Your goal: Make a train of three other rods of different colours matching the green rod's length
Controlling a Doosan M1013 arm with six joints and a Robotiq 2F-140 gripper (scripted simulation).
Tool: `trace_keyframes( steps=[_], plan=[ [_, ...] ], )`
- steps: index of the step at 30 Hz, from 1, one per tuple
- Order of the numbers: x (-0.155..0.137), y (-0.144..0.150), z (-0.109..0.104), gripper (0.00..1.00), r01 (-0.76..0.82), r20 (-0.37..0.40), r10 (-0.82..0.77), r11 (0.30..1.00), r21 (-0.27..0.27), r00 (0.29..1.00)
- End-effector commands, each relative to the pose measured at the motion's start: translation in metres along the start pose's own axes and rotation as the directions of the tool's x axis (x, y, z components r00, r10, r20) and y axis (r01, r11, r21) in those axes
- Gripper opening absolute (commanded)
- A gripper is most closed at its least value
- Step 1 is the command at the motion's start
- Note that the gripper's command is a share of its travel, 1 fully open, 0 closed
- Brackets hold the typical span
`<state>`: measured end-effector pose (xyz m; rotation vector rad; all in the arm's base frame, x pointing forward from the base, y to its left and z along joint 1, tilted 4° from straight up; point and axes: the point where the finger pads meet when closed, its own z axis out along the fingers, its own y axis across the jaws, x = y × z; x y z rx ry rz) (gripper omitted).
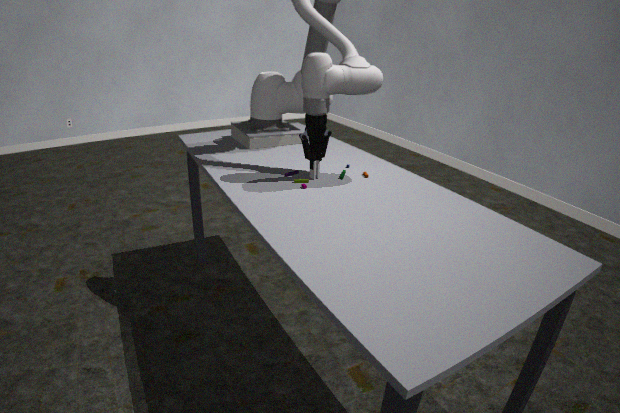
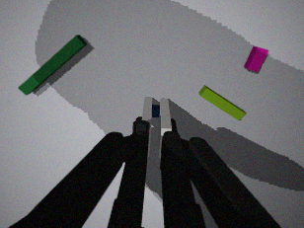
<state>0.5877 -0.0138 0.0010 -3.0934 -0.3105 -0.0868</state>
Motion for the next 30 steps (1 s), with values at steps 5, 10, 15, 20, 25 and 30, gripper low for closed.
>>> trace_keyframes(
  steps=[5, 10, 15, 20, 25, 30],
  plan=[
    [0.0, 0.0, -0.0001, 0.03, 0.0, 0.0, 0.0, 1.0, 0.0, 1.0],
    [0.0, 0.0, -0.0001, 0.08, 0.0, 0.0, 0.0, 1.0, 0.0, 1.0],
    [0.0, 0.0, -0.0001, 0.1, 0.0, 0.0, 0.0, 1.0, 0.0, 1.0],
    [0.0, 0.0, -0.0001, 0.15, 0.0, 0.0, 0.0, 1.0, 0.0, 1.0],
    [0.0, 0.0, -0.0001, 0.15, 0.0, 0.0, 0.0, 1.0, 0.0, 1.0],
    [0.0, 0.0, -0.0001, 0.15, 0.0, 0.0, 0.0, 1.0, 0.0, 1.0]
  ],
)
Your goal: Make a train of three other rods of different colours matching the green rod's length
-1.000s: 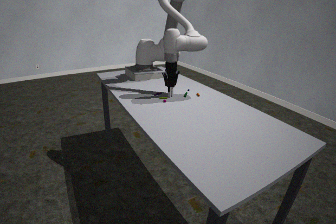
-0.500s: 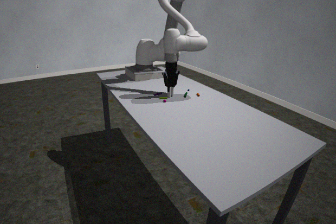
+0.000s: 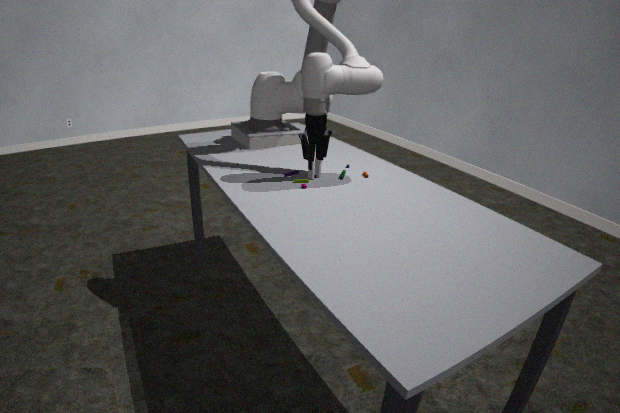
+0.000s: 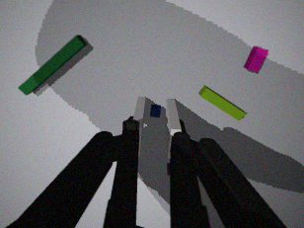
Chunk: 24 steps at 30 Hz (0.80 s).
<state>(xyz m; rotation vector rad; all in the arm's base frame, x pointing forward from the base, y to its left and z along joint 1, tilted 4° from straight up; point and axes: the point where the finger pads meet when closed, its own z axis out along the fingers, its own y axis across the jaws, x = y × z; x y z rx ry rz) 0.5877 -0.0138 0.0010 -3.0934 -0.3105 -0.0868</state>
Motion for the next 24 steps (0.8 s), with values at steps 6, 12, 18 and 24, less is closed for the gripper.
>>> trace_keyframes(
  steps=[6, 12, 18, 24],
  plan=[
    [0.0, 0.0, -0.007, 0.15, 0.0, 0.0, 0.0, 1.0, 0.0, 1.0],
    [0.0, 0.0, -0.022, 0.15, 0.0, 0.0, 0.0, 1.0, 0.0, 1.0],
    [0.0, 0.0, -0.054, 0.15, 0.0, 0.0, 0.0, 1.0, 0.0, 1.0],
    [0.0, 0.0, -0.082, 0.15, 0.0, 0.0, 0.0, 1.0, 0.0, 1.0]
  ],
)
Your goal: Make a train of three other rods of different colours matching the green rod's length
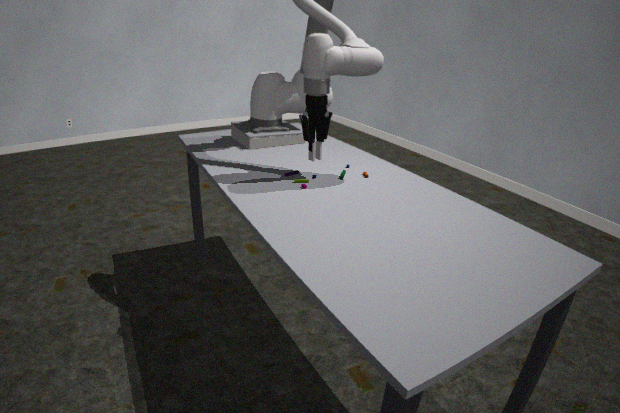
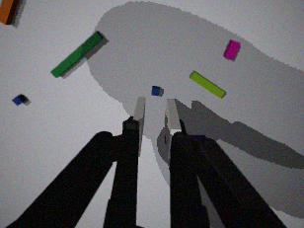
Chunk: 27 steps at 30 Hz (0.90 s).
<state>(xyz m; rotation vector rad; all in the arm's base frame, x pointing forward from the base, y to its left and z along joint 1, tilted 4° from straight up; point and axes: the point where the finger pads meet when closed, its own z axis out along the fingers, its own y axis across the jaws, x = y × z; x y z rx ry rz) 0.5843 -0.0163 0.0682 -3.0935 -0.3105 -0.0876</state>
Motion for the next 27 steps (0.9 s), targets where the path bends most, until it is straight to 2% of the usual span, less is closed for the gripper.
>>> trace_keyframes(
  steps=[1, 9, 10, 27],
  plan=[
    [0.0, 0.0, -0.0142, 0.15, 0.0, 0.0, 0.0, 1.0, 0.0, 1.0],
    [0.0, 0.0, -0.0228, 0.15, 0.0, 0.0, 0.0, 1.0, 0.0, 1.0],
    [0.0, 0.0, -0.0228, 1.0, 0.0, 0.0, 0.0, 1.0, 0.0, 1.0],
    [0.0, 0.0, -0.0228, 1.0, 0.0, 0.0, 0.0, 1.0, 0.0, 1.0]
  ],
)
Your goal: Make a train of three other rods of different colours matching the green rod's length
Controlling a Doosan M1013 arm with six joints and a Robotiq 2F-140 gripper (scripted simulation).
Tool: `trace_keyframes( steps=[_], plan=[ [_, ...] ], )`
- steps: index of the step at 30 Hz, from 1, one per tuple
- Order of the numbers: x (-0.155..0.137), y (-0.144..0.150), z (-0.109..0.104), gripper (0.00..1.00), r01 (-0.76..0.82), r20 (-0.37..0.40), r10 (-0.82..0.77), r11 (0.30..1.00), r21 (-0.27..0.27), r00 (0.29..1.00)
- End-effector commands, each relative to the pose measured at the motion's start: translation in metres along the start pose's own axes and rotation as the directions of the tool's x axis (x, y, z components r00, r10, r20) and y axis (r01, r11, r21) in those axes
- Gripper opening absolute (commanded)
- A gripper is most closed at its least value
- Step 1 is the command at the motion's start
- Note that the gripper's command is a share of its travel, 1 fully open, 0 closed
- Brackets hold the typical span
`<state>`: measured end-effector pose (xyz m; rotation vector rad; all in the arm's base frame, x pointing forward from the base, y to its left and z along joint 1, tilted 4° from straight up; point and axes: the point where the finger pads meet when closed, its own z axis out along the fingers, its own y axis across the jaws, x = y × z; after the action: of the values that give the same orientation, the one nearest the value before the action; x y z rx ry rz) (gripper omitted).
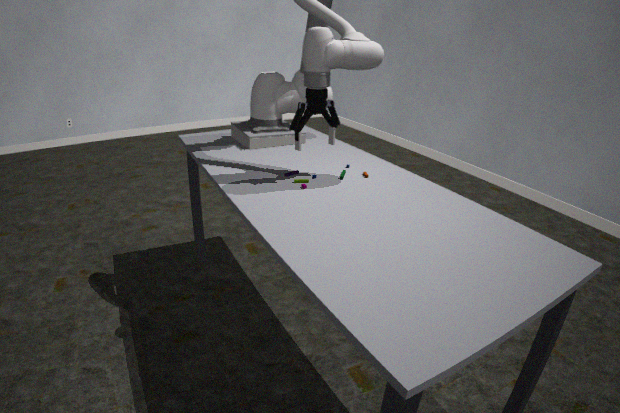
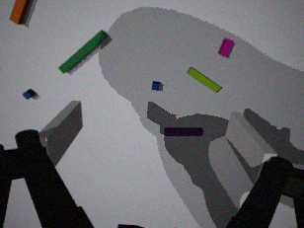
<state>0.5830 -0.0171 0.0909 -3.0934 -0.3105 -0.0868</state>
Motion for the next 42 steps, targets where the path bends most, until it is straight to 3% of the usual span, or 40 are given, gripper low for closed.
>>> trace_keyframes(
  steps=[1, 4, 6, 9, 10, 16, 17, 42],
  plan=[
    [0.0, 0.0, 0.0, 1.0, 0.0, 0.0, 0.0, 1.0, 0.0, 1.0],
    [0.005, 0.006, 0.001, 1.0, -0.017, 0.0, 0.017, 1.0, 0.0, 1.0],
    [0.027, 0.034, 0.007, 1.0, -0.086, 0.0, 0.086, 0.996, 0.0, 0.996],
    [0.031, 0.038, 0.008, 1.0, -0.097, 0.0, 0.097, 0.995, 0.0, 0.995],
    [0.044, 0.057, 0.013, 1.0, -0.14, 0.0, 0.14, 0.99, 0.0, 0.99],
    [0.065, 0.09, 0.022, 1.0, -0.215, 0.0, 0.215, 0.977, 0.0, 0.977],
    [0.065, 0.09, 0.022, 0.15, -0.215, 0.0, 0.215, 0.977, 0.0, 0.977],
    [0.065, 0.09, 0.022, 0.15, -0.215, 0.0, 0.215, 0.977, 0.0, 0.977]
  ],
)
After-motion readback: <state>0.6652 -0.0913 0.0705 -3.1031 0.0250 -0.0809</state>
